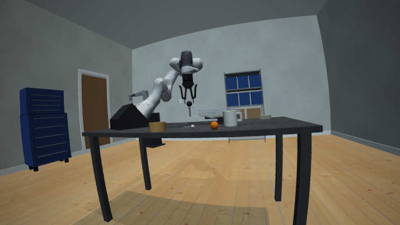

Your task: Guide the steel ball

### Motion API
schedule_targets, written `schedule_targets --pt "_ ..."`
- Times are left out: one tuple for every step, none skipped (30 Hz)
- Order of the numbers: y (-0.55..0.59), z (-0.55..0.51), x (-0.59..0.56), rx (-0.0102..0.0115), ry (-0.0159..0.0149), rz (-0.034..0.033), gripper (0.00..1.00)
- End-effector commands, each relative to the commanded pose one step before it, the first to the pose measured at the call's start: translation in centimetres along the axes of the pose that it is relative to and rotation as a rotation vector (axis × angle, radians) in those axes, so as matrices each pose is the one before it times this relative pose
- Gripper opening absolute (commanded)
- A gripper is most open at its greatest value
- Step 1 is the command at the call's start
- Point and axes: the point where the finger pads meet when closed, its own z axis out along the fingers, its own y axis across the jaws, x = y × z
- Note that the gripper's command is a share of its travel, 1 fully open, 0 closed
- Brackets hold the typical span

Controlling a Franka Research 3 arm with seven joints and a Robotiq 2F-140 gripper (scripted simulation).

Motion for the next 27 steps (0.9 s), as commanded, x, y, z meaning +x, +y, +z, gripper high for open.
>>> schedule_targets --pt "-0.045 0.103 -0.007 0.00185 -0.00027 -0.00434 0.0" --pt "0.0 0.0 0.0 0.0 0.0 0.0 0.0" --pt "0.0 0.0 0.0 0.0 0.0 0.0 0.0" --pt "0.0 0.0 0.0 0.0 0.0 0.0 0.0" --pt "0.0 0.0 0.0 0.0 0.0 0.0 0.0" --pt "0.0 0.0 0.0 0.0 0.0 0.0 0.0" --pt "0.0 0.0 0.0 0.0 0.0 0.0 0.0" --pt "0.0 0.0 0.0 0.0 0.0 0.0 0.0" --pt "0.0 0.0 0.0 0.0 0.0 0.0 0.0" --pt "0.0 0.0 0.0 0.0 0.0 0.0 0.0" --pt "0.0 0.0 0.0 0.0 0.0 0.0 0.0" --pt "0.0 0.0 0.0 0.0 0.0 0.0 0.0" --pt "0.0 0.0 0.0 0.0 0.0 0.0 0.0" --pt "0.0 0.0 0.0 0.0 0.0 0.0 0.0" --pt "0.009 0.019 -0.063 0.0 0.0 0.0 0.0" --pt "-0.002 -0.006 -0.074 0.0 0.0 0.0 0.0" --pt "-0.002 -0.006 -0.073 0.0 0.0 0.0 0.0" --pt "-0.002 -0.005 -0.073 0.0 0.0 0.0 0.0" --pt "0.0 0.0 0.0 0.0 0.0 0.0 0.0" --pt "0.0 0.0 0.0 0.0 0.0 0.0 0.0" --pt "-0.002 -0.004 -0.069 0.0 0.0 0.0 0.0" --pt "-0.002 -0.004 -0.066 0.0 0.0 0.0 0.0" --pt "-0.003 -0.005 -0.057 0.0 0.0 0.0 0.0" --pt "-0.003 -0.006 -0.045 0.0 0.0 0.0 0.0" --pt "-0.003 -0.006 -0.034 0.0 0.0 0.0 0.0" --pt "-0.003 -0.006 -0.023 0.0 0.0 0.0 0.0" --pt "-0.003 -0.005 -0.014 0.0 0.0 0.0 0.0"
